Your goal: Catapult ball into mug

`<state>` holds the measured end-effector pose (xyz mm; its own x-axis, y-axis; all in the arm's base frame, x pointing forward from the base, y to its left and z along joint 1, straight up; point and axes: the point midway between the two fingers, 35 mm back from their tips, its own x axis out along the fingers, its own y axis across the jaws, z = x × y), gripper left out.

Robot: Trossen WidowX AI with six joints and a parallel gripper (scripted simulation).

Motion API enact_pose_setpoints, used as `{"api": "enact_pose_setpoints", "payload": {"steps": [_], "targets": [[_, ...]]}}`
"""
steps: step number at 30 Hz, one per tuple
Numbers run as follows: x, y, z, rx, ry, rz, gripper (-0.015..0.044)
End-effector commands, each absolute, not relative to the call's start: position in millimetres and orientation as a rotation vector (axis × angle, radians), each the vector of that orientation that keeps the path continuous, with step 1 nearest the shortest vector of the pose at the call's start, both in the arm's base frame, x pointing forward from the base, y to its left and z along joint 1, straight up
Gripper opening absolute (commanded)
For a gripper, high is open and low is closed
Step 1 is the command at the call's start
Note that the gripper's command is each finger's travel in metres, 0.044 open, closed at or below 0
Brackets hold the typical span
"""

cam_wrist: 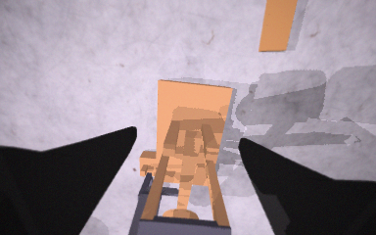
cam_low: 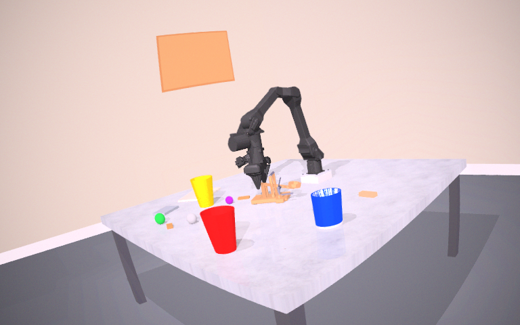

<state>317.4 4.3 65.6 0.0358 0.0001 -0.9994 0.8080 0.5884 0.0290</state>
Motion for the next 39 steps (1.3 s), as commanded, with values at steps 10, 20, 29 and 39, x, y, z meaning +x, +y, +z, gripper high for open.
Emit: {"api": "enact_pose_setpoints", "payload": {"steps": [10, 20, 29, 39], "targets": [[315.5, 4.2, 42.6, 0.74, 1.418, -0.717, 0.044], [316.8, 4.3, 39.1, 0.744, 1.413, -0.719, 0.0361], [316.8, 4.3, 39.1, 0.744, 1.413, -0.719, 0.0145], [315.0, 3.8, 86.0, 0.741, 1.414, -0.722, 0.0]]}}
